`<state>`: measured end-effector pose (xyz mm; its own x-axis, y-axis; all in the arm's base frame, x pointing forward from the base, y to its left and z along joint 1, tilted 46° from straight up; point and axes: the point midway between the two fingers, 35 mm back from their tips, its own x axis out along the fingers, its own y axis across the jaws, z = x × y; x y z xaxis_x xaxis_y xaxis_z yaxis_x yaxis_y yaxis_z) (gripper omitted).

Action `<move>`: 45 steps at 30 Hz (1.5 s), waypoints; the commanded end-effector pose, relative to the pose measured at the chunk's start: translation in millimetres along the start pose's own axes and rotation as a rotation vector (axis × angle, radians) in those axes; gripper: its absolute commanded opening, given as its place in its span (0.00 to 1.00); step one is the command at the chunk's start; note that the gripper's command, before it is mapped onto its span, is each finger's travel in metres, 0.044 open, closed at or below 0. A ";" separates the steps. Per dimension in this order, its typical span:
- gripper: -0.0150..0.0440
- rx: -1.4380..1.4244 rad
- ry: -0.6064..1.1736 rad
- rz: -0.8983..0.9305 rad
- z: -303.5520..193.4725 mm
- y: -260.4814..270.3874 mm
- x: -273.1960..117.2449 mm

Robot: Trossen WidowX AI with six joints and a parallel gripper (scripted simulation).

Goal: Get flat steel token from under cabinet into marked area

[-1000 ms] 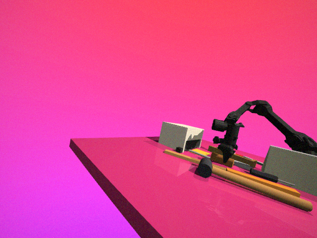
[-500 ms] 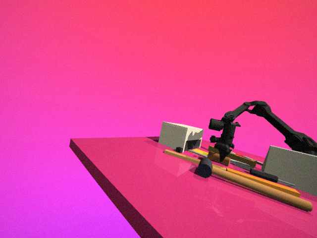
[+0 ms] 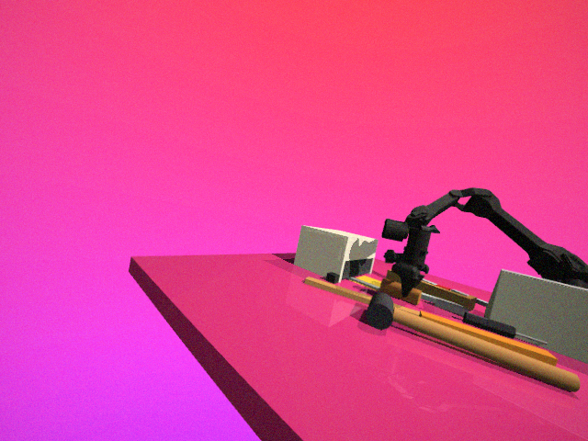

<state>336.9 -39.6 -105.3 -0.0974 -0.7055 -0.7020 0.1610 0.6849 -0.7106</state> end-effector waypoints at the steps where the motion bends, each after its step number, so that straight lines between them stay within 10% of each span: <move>1: 0.25 -0.002 -0.002 0.002 6.4 0.9 0.0; 45: 0.25 0.000 -0.004 0.002 49.6 -1.1 -0.8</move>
<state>380.4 -48.6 -101.3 -0.0967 -0.7056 -0.7020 0.1623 0.6847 -0.7106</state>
